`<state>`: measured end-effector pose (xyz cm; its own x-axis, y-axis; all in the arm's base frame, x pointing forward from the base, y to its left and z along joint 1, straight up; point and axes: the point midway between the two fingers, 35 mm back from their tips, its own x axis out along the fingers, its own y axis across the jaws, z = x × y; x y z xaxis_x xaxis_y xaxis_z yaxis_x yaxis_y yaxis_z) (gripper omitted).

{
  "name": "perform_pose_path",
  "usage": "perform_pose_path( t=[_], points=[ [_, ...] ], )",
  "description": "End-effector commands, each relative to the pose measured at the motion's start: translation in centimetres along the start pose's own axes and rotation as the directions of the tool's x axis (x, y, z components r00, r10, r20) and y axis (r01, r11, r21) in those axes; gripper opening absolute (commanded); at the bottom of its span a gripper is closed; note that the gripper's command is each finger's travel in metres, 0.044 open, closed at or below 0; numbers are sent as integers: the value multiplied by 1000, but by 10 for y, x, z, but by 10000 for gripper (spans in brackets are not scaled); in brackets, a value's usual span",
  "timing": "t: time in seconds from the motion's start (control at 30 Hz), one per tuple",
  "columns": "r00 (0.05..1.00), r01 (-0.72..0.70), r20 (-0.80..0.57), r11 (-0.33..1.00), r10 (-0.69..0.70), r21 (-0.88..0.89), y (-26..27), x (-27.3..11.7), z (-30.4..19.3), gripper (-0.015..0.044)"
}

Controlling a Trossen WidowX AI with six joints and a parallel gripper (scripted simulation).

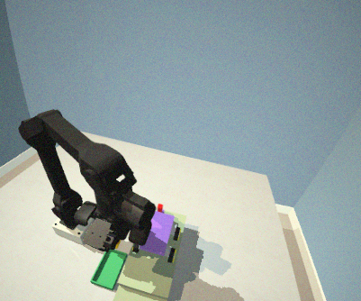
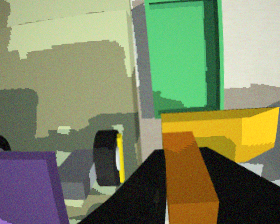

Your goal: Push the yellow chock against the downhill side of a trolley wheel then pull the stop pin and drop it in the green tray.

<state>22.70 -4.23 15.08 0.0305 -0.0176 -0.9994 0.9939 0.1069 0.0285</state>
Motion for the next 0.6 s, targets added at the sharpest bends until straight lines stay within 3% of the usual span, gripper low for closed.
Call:
perform_pose_path(
  t=[0.0,0.43,0.57],
  points=[
    [1000,0,2,1000,0,-5,4,1,14,0],
    [1000,0,7,1000,0,0,18,5,64,0],
    [1000,4,-1,994,-4,112,18,5,65,0]
  ],
)
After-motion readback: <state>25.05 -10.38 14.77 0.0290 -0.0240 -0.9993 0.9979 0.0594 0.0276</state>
